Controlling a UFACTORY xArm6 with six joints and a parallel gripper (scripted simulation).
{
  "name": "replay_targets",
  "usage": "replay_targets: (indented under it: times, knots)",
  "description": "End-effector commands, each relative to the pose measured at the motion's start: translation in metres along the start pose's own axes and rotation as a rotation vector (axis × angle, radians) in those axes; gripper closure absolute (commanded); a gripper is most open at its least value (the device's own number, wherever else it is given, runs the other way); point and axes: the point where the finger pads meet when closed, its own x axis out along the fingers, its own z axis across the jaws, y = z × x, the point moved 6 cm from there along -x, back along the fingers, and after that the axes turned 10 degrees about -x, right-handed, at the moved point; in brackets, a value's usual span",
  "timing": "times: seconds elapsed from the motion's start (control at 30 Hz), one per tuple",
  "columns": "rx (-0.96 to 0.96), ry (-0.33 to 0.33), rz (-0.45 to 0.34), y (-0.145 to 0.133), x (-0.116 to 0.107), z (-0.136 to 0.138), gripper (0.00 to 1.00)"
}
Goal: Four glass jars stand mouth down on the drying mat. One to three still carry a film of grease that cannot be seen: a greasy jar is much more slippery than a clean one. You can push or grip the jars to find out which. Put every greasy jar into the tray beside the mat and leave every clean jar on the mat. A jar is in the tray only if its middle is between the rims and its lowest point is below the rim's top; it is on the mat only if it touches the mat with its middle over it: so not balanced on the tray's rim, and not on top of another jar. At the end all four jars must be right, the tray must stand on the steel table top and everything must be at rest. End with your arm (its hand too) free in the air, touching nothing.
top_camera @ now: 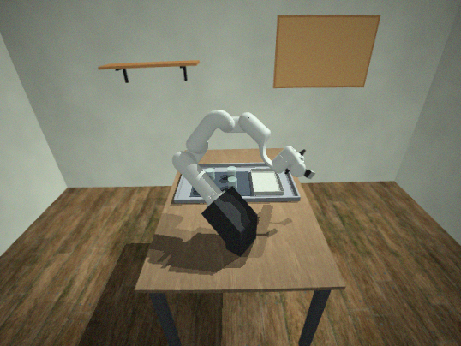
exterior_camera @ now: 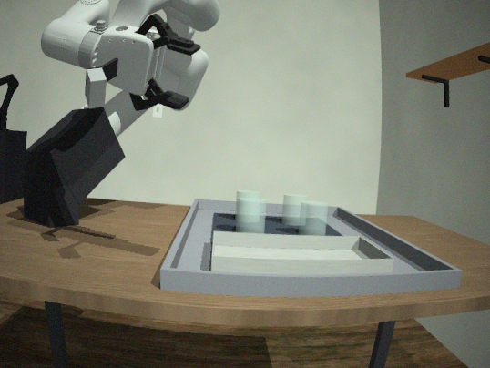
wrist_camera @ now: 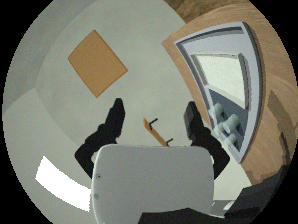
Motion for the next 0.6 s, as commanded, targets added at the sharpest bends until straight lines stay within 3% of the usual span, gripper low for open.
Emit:
replay_targets:
  times: [0.0, 0.57]
  knots:
    - [-0.021, -0.016, -0.042, -0.018, 0.014, 0.011, 0.0]
    - [-0.075, -0.079, -0.195, -0.077, 0.064, 0.057, 0.0]
